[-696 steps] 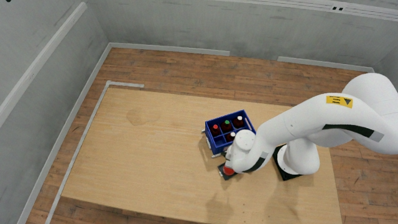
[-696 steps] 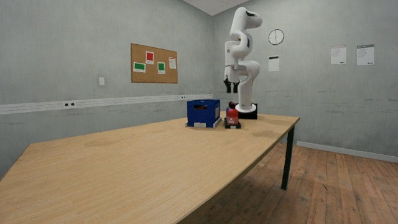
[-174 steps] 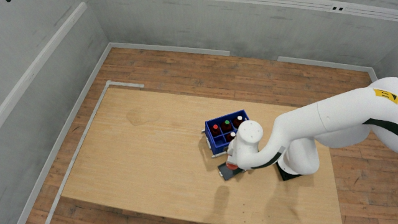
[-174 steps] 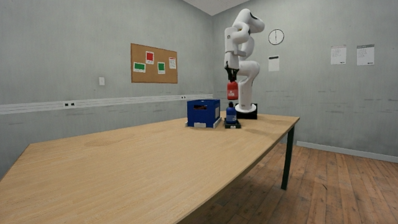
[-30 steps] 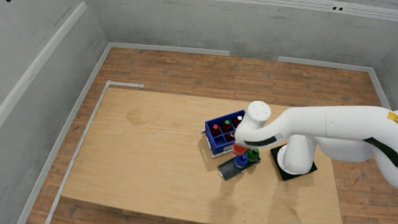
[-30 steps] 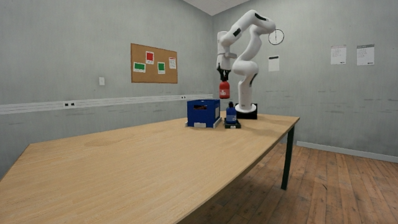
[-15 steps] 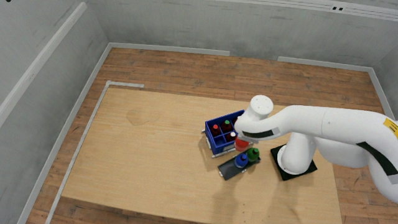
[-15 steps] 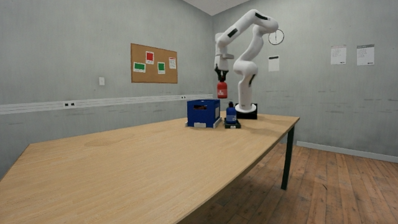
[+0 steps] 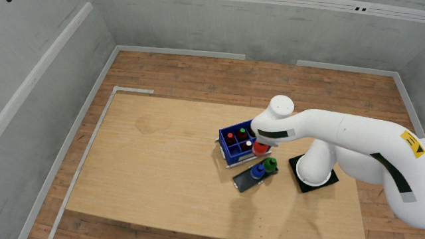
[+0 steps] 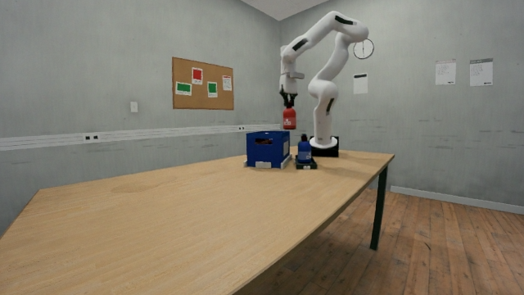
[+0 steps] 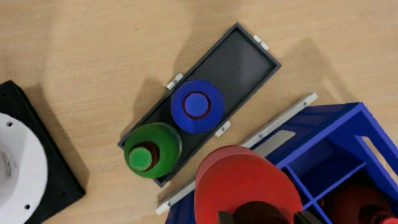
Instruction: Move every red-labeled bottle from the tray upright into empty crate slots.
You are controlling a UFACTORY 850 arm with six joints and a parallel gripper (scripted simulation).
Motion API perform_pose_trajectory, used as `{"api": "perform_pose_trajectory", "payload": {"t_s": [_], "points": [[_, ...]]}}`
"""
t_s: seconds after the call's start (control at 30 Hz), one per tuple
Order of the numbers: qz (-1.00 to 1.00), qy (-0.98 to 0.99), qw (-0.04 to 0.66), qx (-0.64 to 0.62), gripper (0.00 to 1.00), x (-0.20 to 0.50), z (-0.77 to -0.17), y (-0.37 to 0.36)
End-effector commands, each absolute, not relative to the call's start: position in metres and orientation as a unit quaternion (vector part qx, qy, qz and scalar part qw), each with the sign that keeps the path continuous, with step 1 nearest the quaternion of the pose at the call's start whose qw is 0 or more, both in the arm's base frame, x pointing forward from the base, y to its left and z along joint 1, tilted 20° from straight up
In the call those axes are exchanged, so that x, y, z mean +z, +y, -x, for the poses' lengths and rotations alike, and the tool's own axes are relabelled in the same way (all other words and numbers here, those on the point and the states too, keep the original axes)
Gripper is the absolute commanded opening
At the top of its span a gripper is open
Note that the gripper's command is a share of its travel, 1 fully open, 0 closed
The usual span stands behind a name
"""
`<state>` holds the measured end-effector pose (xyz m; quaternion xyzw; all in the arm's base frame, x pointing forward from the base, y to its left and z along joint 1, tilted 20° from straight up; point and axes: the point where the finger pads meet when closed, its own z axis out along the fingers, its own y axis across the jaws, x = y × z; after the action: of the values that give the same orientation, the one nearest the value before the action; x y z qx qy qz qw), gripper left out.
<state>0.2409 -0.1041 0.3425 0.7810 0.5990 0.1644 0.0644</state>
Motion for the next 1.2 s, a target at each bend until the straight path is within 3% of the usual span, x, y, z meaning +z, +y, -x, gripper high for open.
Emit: {"api": "perform_pose_trajectory", "payload": {"t_s": [0.0,1.17], "points": [[-0.780,0.599,0.065,0.166,0.00,0.341,-0.237,-0.114],[-0.780,0.599,0.065,0.166,0.00,0.327,-0.214,-0.168]]}}
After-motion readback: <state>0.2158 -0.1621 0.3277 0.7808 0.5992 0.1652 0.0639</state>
